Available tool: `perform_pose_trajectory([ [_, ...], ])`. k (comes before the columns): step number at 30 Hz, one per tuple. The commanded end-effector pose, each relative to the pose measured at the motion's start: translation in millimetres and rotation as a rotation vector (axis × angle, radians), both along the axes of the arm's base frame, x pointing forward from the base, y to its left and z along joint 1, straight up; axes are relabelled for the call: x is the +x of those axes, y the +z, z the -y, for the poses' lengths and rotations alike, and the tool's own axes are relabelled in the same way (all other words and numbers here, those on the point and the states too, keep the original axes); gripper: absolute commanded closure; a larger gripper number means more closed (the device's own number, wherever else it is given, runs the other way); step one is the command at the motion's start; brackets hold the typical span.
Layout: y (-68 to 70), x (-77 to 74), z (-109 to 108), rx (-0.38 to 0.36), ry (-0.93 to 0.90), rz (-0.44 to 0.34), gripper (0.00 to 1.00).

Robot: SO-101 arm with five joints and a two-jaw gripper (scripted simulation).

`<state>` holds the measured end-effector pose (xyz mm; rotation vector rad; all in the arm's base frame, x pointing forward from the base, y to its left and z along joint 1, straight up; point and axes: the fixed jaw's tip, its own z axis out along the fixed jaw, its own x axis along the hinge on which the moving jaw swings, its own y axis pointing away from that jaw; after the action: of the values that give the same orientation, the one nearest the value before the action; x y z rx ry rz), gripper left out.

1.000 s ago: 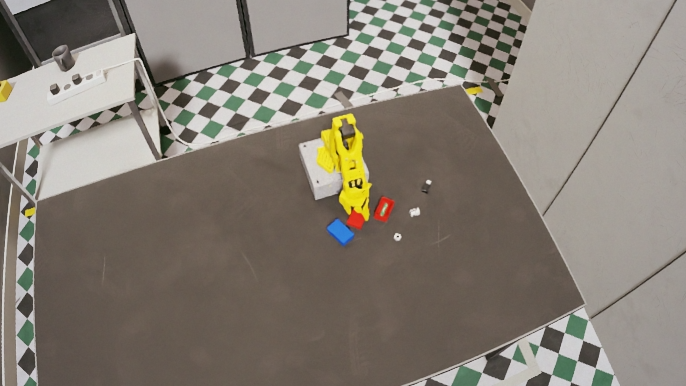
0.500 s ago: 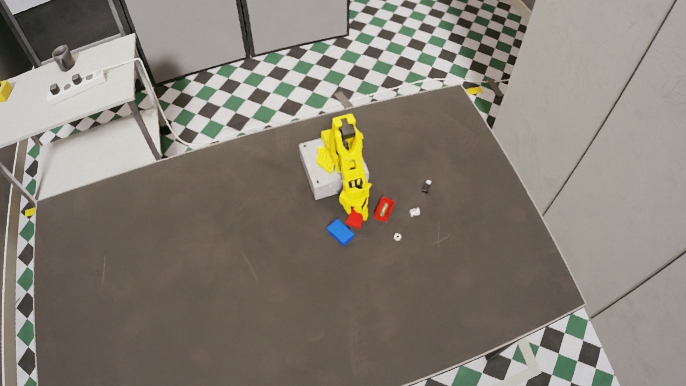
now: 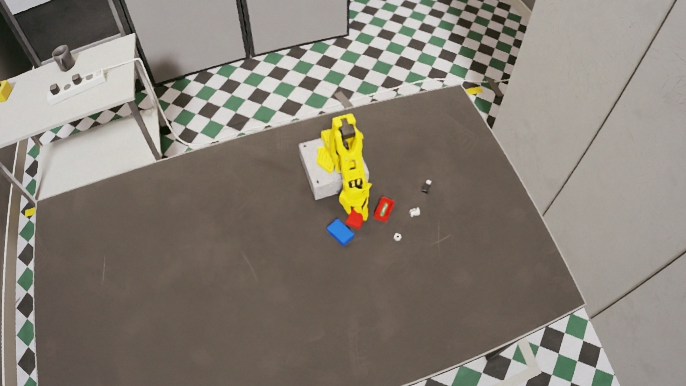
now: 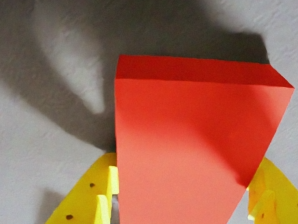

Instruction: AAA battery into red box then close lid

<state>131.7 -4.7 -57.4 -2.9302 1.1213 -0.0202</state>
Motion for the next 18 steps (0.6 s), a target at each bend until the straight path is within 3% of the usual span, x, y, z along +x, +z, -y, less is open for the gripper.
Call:
perform_pose_trajectory([
  [1, -1.9, -3.7, 1.1, 0.001, -0.001, -0.014, 0.77],
  [18, 1.3, -2.9, 1.1, 0.001, -0.001, -0.014, 0.77],
])
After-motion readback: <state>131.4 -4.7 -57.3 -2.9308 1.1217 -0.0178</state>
